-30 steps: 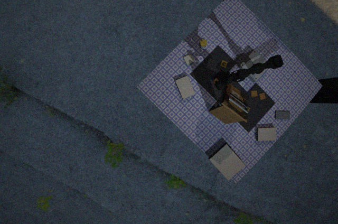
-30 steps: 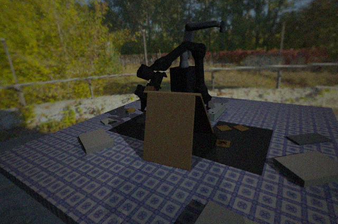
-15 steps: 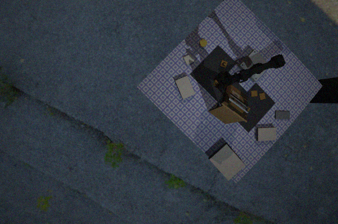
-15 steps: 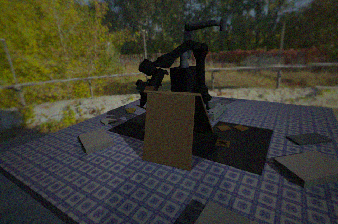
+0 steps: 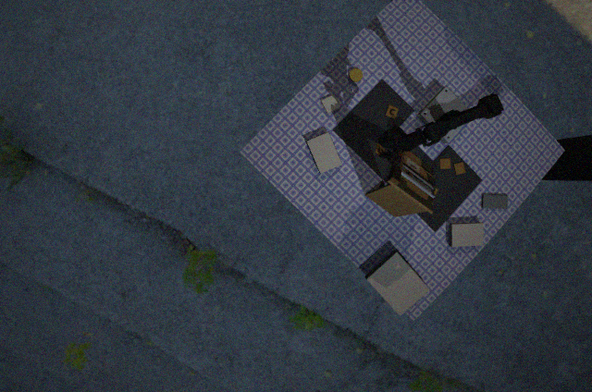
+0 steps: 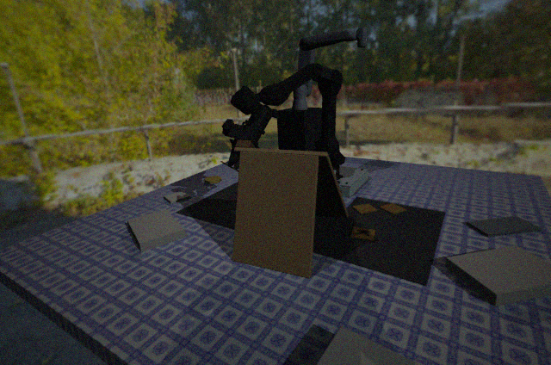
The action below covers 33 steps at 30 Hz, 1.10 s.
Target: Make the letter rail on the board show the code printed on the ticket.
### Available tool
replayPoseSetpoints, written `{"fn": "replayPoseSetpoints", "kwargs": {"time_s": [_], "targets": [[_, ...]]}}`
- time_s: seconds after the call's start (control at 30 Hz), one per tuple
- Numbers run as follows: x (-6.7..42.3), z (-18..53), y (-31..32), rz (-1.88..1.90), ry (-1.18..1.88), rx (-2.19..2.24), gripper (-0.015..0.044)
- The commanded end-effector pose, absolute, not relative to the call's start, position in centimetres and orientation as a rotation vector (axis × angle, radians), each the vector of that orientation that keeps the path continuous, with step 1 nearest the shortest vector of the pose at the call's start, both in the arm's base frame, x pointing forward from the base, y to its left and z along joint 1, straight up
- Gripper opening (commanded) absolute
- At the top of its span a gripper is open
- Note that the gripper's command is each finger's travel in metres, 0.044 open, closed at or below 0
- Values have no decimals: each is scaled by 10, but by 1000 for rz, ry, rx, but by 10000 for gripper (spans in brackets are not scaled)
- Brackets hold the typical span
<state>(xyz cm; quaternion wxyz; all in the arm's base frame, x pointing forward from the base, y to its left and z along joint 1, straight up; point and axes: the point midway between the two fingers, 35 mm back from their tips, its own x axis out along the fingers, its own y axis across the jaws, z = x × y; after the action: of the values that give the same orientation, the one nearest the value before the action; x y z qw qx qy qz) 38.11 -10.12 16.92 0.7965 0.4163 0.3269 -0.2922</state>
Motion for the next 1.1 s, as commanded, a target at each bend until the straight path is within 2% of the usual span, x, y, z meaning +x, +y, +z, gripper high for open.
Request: {"fn": "replayPoseSetpoints", "kwargs": {"time_s": [0.0, 0.57, 0.8, 1.07], "targets": [[384, 181, -98, -585, 678, 836, 0], [392, 219, -81, -431, 596, 619, 0], [388, 249, -103, -484, 505, 685, 0], [383, 261, -52, -353, 531, 686, 0]]}}
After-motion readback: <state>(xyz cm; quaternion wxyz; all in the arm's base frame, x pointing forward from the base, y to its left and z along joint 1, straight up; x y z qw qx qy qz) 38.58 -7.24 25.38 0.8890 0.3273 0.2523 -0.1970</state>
